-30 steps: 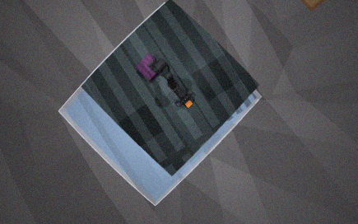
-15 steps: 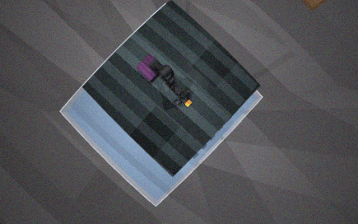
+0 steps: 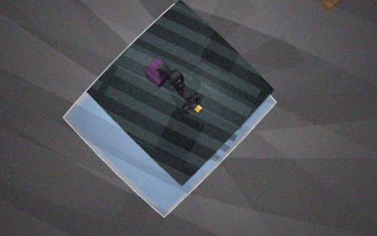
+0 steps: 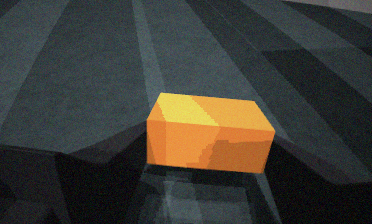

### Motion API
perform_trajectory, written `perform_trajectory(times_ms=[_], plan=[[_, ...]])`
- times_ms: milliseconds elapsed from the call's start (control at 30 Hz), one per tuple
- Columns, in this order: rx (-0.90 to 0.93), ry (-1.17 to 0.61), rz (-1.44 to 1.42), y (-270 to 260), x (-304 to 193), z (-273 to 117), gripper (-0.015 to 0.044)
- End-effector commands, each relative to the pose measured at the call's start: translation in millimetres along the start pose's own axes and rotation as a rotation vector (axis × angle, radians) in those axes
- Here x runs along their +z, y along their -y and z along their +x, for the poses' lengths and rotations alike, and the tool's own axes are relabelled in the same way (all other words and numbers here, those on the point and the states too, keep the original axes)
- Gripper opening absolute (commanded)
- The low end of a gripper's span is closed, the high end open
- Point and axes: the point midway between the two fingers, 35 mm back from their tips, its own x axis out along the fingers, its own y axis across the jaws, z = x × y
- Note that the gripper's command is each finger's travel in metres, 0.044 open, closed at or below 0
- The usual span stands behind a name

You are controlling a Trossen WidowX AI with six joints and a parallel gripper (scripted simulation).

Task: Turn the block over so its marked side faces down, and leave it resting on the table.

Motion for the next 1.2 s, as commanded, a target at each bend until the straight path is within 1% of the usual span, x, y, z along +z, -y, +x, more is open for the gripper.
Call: perform_trajectory(times_ms=[0,67,633,1167], plan=[[0.006,0.005,-0.005,-0.8,0.3,-0.3,0.0000],[0.006,0.005,-0.005,-0.8,0.3,-0.3,0.0000],[0.006,0.005,-0.005,-0.8,0.3,-0.3,0.0440],[0.006,0.005,-0.005,-0.8,0.3,-0.3,0.0440]])
